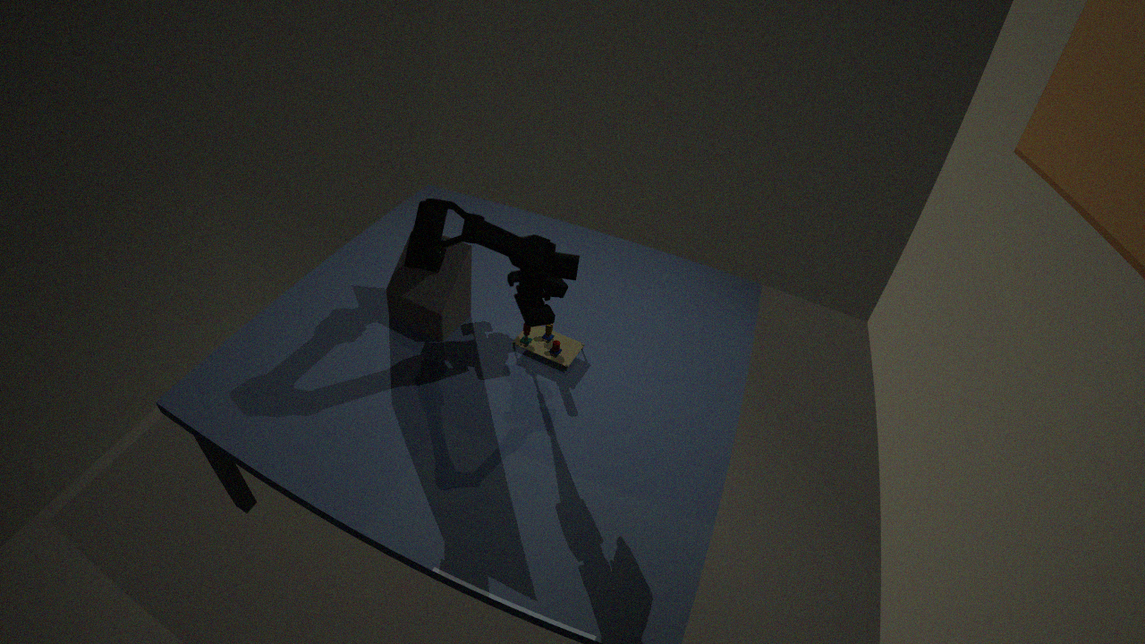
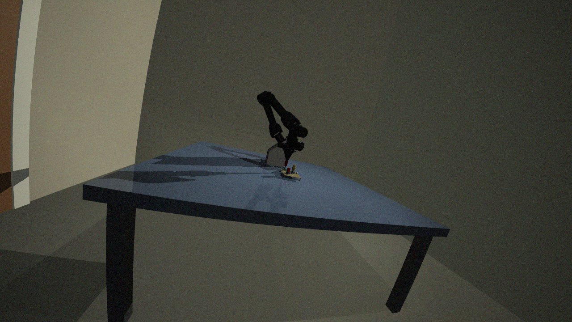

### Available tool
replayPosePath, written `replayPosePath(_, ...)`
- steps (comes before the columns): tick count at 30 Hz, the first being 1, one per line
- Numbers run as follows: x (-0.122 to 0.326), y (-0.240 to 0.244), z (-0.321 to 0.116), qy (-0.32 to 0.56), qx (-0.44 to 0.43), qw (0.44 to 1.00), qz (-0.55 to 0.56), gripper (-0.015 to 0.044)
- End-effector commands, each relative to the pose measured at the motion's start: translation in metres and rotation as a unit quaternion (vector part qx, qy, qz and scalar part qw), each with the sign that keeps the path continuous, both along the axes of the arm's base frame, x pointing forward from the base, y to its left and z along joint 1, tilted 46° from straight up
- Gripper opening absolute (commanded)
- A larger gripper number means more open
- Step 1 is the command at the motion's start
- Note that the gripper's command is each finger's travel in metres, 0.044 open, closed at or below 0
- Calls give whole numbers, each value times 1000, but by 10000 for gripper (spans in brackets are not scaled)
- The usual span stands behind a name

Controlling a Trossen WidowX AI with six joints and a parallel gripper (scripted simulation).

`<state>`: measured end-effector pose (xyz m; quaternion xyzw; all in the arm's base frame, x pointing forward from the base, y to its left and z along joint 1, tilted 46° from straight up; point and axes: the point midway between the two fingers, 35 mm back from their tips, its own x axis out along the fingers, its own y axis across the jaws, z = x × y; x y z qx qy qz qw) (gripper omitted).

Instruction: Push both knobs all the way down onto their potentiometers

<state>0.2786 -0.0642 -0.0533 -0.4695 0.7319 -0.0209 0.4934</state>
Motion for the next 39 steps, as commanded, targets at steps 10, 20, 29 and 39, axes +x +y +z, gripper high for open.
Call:
replayPosePath(10,0,0,1,2,-2,1000,2,0)
replayPosePath(20,-1,-3,-2,2,-2,1000,2,0)
replayPosePath(29,-1,-4,-2,2,-2,1000,2,0)
replayPosePath(39,-1,-6,-5,2,-3,1000,2,0)
